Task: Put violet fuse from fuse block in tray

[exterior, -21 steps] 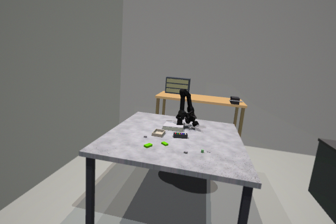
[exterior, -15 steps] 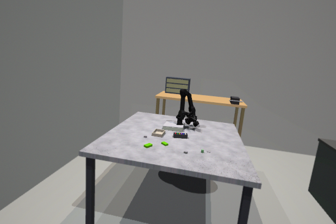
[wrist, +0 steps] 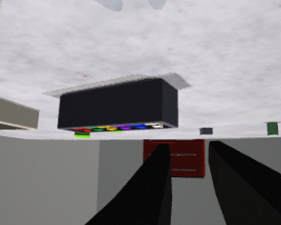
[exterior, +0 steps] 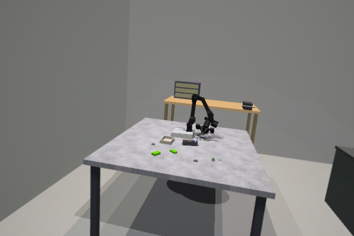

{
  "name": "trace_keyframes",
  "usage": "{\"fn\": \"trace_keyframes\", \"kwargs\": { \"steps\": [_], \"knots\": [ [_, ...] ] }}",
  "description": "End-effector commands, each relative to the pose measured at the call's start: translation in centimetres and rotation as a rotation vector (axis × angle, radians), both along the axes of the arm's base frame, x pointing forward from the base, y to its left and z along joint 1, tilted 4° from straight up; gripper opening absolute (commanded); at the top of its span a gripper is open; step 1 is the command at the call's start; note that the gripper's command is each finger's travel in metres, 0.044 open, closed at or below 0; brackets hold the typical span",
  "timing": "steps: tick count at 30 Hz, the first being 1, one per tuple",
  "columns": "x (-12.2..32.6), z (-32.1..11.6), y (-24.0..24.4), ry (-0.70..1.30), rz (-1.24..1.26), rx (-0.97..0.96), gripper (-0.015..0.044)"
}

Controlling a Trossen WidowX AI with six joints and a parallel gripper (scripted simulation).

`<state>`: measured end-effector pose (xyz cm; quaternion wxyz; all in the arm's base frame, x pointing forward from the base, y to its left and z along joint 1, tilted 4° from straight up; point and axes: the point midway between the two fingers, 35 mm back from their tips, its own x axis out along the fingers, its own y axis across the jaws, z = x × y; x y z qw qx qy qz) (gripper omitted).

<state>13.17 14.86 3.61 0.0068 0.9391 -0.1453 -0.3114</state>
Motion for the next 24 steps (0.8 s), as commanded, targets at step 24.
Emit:
{"fn": "trace_keyframes", "kwargs": {
  "steps": [24],
  "knots": [
    [15.0, 1.9, -9.8, -0.238, -2.453, 1.22, 0.0073]
  ]
}}
